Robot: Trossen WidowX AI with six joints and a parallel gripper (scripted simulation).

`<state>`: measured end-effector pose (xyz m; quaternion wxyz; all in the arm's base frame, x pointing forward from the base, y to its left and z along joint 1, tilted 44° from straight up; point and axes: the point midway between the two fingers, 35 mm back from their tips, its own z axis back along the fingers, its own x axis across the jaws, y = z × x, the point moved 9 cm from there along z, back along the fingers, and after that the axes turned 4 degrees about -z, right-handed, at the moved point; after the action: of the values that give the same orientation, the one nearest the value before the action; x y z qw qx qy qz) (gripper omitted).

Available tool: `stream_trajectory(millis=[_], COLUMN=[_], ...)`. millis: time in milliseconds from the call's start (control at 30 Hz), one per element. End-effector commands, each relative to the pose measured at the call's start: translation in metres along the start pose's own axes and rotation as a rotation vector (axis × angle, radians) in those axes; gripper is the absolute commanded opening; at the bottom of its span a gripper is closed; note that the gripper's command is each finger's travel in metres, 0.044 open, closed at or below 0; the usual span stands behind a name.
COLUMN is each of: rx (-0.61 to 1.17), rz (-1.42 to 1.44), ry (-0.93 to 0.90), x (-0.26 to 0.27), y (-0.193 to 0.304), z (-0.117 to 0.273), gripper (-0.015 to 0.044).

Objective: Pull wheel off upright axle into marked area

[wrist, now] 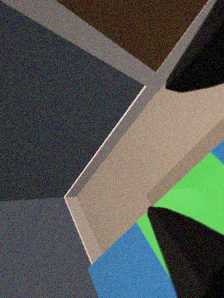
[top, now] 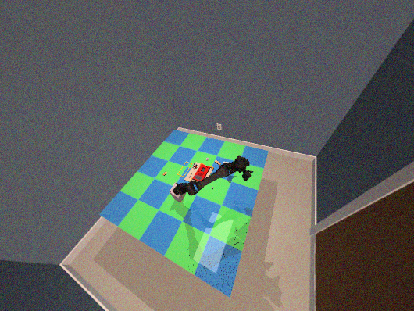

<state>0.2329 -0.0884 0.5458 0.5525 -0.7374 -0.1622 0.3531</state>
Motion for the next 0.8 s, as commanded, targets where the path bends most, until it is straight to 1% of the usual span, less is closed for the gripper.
stream_trajectory(millis=[0,200,367,567,767], rx=[0.065,0.195,0.296,0.417,0.558], rz=[-0.01,0.002,0.012,0.045,0.118], ry=[-0.076,-0.184,-0.258,-0.335,-0.406], x=[0.029,0.084,0.13,0.186,0.242], y=[0.016,0.043,0.065,0.095,0.133], z=[-0.009,-0.025,-0.029,-0.025,-0.012], gripper=[0.03,0.03,0.03,0.03,0.03])
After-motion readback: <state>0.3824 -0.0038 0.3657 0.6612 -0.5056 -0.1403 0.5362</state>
